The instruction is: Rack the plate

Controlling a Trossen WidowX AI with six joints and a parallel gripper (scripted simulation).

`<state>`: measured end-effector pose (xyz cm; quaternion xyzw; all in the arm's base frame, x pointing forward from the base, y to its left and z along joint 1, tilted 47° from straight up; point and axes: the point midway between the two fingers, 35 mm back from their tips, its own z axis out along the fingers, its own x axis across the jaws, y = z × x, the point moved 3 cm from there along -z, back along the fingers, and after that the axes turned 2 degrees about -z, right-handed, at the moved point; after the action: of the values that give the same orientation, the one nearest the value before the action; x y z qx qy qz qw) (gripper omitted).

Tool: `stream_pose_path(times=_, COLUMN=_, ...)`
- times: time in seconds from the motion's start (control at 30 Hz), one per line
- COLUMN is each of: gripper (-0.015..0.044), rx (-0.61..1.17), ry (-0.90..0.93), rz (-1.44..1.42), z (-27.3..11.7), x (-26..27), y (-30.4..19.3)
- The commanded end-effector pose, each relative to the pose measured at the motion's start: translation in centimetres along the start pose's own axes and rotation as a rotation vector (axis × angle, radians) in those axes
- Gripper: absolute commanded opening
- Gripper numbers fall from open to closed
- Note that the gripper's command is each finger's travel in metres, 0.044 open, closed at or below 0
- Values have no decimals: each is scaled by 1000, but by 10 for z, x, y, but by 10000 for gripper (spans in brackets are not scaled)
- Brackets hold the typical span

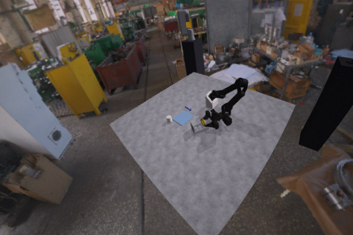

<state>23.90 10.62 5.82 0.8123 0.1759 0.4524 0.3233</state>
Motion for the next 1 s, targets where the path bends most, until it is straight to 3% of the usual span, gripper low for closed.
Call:
stream_pose_path(times=0.0, gripper=105, rx=0, ry=0, rz=0, z=0, x=0, y=0)
stream_pose_path(times=0.37, gripper=394, rx=0, ry=0, rz=0, z=0, x=0, y=0)
stream_pose_path(times=0.6, gripper=400, rx=2, ry=-4, rz=0, z=1, x=1, y=5)
stream_pose_path(times=0.97, gripper=400, rx=-6, ry=-11, rz=-9, z=5, x=8, y=103)
